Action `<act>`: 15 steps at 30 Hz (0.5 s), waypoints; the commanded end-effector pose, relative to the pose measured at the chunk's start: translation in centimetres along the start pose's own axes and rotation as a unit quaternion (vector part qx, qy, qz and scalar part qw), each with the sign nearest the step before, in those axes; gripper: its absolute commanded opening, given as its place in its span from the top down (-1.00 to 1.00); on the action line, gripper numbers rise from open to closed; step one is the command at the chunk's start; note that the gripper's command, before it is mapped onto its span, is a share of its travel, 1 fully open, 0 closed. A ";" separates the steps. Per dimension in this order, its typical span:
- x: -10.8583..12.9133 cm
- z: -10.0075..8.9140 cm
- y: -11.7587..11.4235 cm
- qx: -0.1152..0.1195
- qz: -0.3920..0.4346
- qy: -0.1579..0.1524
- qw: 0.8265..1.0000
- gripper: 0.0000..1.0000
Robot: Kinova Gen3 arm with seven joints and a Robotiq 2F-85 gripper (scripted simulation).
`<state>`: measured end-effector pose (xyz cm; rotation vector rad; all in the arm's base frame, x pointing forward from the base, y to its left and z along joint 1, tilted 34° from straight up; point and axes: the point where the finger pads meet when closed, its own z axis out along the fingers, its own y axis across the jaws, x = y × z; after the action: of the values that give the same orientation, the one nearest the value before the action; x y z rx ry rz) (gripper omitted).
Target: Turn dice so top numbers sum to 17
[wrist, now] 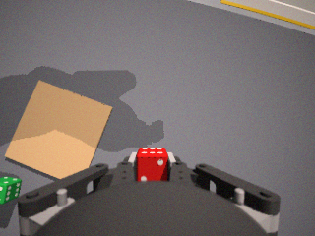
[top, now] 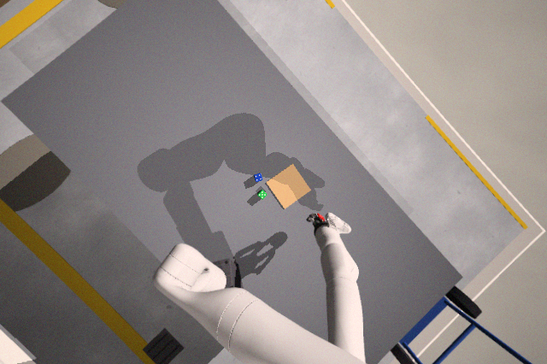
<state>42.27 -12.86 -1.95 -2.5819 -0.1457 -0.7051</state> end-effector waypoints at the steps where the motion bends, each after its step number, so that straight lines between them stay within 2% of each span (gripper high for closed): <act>1: -0.5 -0.1 0.2 0.001 0.008 0.012 1.000 0.47; 15: -0.6 -0.2 0.2 0.002 0.008 0.152 0.988 0.47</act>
<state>42.43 -13.21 -1.61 -2.4729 -0.0897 -1.0496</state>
